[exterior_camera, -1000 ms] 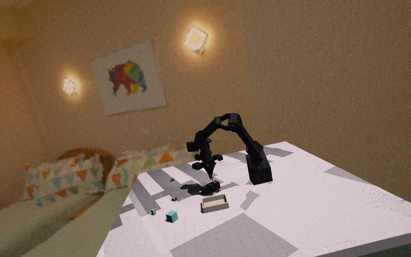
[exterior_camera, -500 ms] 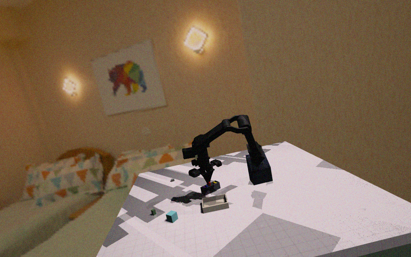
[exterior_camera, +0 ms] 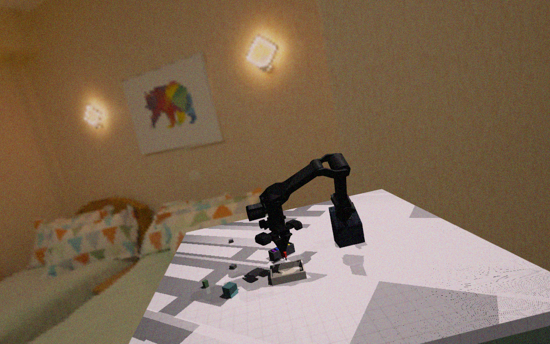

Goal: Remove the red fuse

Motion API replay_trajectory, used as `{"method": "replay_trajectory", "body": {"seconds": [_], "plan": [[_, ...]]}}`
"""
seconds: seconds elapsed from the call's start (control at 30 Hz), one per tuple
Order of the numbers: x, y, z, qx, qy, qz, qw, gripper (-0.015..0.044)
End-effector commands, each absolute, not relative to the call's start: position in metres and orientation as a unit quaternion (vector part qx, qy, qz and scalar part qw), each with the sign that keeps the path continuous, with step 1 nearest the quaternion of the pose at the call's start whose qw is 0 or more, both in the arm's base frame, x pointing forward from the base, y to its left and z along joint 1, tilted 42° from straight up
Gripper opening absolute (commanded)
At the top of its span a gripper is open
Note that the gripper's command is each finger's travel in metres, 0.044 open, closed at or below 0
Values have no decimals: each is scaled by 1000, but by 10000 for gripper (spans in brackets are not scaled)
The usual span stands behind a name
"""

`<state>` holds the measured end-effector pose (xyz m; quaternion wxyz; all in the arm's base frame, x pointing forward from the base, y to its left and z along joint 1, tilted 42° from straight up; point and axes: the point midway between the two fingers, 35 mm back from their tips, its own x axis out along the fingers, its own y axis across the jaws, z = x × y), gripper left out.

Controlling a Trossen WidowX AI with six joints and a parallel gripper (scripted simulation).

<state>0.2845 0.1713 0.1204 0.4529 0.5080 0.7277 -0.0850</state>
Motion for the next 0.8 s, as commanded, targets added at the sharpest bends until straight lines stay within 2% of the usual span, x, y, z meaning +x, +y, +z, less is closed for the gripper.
{"method": "replay_trajectory", "body": {"seconds": [0.0,0.77], "plan": [[283,175,120,510,729,-88,448,0],[280,199,93,510,729,-87,447,0]]}}
